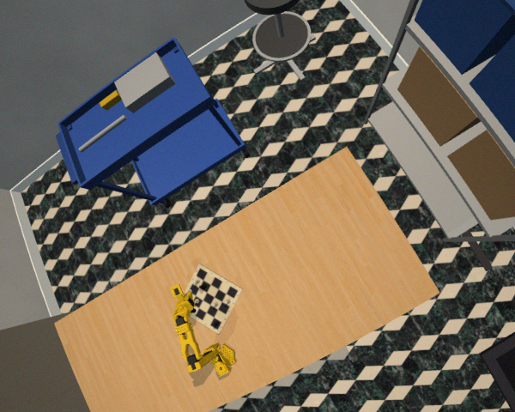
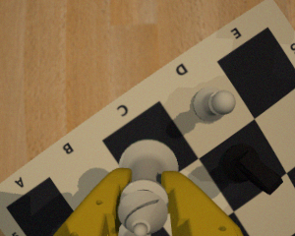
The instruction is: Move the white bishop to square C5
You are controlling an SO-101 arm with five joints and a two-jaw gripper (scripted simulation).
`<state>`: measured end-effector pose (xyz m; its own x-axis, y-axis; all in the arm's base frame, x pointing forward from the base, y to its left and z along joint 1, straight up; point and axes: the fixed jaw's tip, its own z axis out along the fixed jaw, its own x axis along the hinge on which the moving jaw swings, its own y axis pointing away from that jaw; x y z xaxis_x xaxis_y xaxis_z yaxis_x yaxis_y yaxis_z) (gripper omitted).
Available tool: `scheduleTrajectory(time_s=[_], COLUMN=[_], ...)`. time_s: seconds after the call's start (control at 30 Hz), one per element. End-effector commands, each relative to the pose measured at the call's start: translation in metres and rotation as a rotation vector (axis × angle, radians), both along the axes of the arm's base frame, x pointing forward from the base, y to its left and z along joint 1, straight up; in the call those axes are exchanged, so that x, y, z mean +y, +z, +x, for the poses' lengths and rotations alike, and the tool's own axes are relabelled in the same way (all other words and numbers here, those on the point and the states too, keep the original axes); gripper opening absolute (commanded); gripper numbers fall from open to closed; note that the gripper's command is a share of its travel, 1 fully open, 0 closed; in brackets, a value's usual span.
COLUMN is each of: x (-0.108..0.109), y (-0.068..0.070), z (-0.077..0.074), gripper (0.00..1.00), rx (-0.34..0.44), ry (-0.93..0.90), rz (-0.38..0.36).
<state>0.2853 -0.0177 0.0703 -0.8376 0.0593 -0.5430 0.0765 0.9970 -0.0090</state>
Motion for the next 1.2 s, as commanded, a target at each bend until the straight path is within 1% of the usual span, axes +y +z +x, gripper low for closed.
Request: scheduleTrajectory(time_s=[0.0,0.4,0.47,0.9,1.17], x=[0.002,0.002,0.002,0.002,0.002], y=[-0.008,-0.021,-0.021,-0.036,-0.04], z=[-0.002,-0.002,-0.002,-0.001,-0.001], gripper=[0.0,0.0,0.0,0.0,0.0], rx=[0.02,0.02,0.02,0.02,0.02], ry=[0.004,0.004,0.004,0.004,0.004], rz=[0.005,0.005,0.005,0.005,0.005])
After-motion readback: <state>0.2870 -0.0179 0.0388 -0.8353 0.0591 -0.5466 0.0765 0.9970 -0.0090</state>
